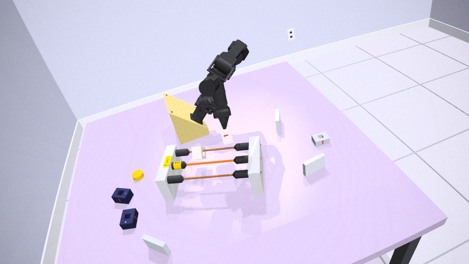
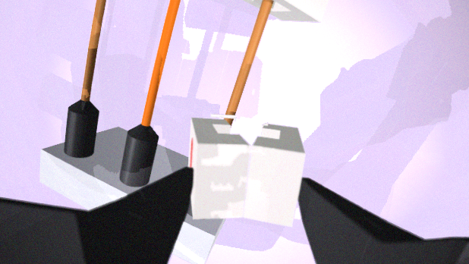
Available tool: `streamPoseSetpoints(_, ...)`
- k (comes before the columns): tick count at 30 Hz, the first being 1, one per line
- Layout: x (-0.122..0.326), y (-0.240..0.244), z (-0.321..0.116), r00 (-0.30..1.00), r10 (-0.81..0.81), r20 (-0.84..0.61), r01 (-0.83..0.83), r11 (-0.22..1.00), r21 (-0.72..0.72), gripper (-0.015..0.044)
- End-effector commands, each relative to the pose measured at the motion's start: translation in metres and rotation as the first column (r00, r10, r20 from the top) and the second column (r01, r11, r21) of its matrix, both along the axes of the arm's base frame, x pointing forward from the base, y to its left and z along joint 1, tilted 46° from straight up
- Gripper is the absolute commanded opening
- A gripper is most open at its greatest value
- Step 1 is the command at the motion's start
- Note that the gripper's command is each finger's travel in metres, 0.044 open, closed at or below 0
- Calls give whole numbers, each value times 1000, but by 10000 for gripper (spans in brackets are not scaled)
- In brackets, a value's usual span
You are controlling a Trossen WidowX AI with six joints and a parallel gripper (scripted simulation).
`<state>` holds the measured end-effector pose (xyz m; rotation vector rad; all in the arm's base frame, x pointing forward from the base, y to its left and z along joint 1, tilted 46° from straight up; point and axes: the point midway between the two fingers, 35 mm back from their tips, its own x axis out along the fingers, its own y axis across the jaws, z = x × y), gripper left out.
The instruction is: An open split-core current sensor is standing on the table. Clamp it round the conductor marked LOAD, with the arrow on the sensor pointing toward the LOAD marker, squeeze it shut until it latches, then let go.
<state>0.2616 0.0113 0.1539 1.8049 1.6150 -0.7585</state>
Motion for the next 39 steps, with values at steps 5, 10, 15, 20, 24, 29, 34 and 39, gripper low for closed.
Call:
streamPoseSetpoints(5, 39, -8, -13, 994, -92, -53, 93, 996, 6, 0)
streamPoseSetpoints(10, 62, -11, -24, 985, -146, -92, 147, 989, 9, 0)
streamPoseSetpoints(15, 77, -13, -33, 976, -183, -120, 185, 983, 10, 0)
streamPoseSetpoints(20, 78, -10, -36, 976, -183, -120, 185, 983, 9, 0)
streamPoseSetpoints(24, 80, -6, -41, 976, -183, -119, 185, 983, 9, 0)
streamPoseSetpoints(29, 81, -1, -47, 976, -183, -119, 185, 983, 9, 0)
streamPoseSetpoints(34, 82, 4, -53, 976, -183, -119, 185, 983, 9, 0)
streamPoseSetpoints(39, 83, 9, -59, 976, -183, -118, 185, 983, 10, 0)
